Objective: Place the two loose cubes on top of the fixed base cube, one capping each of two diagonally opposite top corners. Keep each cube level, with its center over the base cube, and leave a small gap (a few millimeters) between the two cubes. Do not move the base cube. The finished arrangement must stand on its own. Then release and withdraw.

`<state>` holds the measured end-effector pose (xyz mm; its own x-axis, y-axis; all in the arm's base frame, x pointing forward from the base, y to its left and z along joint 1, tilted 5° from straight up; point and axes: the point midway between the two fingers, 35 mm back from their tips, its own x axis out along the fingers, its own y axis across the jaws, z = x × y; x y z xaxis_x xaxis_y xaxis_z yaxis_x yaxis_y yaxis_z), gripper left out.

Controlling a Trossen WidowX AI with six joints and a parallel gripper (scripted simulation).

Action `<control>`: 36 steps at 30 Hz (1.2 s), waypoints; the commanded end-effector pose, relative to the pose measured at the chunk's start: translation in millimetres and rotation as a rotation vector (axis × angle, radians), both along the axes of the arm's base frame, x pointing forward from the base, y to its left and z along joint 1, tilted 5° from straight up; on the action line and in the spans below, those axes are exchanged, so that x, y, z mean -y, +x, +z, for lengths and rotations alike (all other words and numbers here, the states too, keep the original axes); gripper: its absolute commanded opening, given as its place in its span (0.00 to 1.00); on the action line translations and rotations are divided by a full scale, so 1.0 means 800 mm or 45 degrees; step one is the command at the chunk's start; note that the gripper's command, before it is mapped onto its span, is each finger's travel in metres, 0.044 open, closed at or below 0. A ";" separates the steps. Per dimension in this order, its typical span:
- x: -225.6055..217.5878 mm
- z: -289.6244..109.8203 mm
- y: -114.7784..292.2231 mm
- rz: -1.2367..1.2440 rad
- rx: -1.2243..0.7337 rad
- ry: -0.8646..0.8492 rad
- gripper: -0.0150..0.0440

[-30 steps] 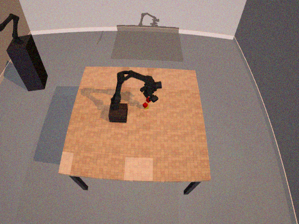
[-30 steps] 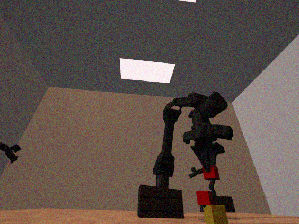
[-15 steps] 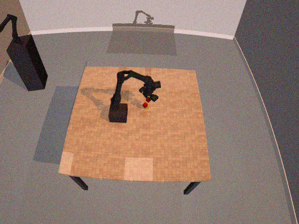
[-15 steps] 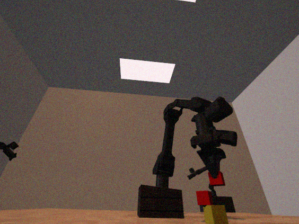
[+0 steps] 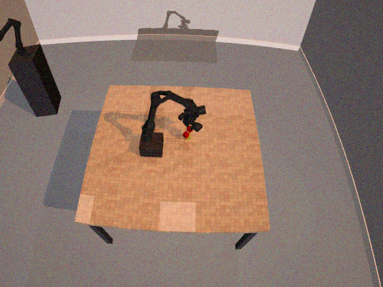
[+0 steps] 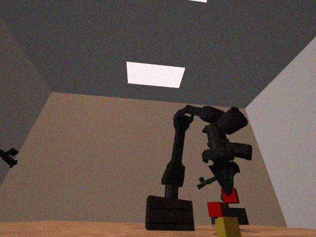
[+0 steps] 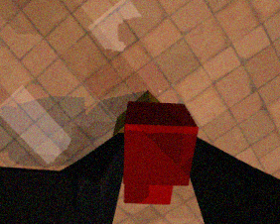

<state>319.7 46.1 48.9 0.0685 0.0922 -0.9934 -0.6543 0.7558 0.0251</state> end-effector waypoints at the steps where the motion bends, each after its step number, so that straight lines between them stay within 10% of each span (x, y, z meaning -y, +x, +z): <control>1: -0.002 -0.012 -0.001 0.001 -0.012 0.000 0.43; 32: -0.004 -0.035 0.001 0.013 -0.012 -0.009 0.43; 36: -0.004 -0.035 0.001 0.013 -0.012 -0.009 0.60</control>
